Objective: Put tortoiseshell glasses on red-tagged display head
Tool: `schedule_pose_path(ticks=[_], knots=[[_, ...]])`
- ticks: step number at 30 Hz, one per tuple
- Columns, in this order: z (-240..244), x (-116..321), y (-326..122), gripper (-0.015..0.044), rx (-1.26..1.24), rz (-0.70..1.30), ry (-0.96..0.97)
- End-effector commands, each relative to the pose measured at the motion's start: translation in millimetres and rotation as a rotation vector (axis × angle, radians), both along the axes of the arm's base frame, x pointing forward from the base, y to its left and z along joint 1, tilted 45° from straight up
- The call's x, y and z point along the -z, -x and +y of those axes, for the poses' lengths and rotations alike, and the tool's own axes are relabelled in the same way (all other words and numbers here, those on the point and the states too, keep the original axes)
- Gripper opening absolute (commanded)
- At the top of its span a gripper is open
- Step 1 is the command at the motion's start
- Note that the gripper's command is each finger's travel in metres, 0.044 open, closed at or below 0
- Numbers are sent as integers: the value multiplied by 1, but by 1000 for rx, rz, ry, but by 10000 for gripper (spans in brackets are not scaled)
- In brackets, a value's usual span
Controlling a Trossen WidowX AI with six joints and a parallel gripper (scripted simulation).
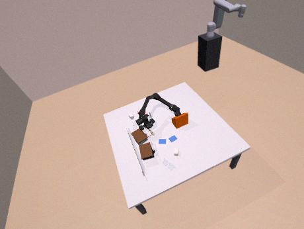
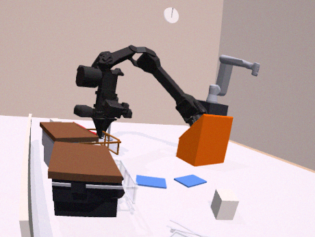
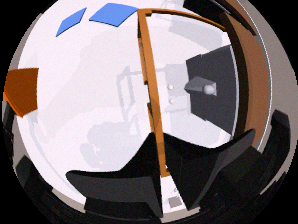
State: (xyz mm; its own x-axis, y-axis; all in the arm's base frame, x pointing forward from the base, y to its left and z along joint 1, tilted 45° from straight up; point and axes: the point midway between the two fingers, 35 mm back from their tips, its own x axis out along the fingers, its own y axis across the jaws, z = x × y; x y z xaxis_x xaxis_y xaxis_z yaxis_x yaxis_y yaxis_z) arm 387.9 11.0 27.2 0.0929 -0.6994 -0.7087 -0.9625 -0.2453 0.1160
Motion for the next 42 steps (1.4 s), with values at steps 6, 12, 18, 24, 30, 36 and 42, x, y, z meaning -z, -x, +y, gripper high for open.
schedule_pose_path(ticks=[6, 12, 18, 24, 30, 36, 42], knots=[[3, 1, -15, 0, -5, 0, 4], [5, 1, -22, 0, -5, -1, 4], [7, 3, -30, 0, -5, -1, 4], [8, 4, -37, 0, -5, -2, 4], [9, 4, -41, 0, -5, -2, 4], [9, 5, -43, 0, -4, -1, -1], [9, 5, -43, 0, -4, -1, -1]])
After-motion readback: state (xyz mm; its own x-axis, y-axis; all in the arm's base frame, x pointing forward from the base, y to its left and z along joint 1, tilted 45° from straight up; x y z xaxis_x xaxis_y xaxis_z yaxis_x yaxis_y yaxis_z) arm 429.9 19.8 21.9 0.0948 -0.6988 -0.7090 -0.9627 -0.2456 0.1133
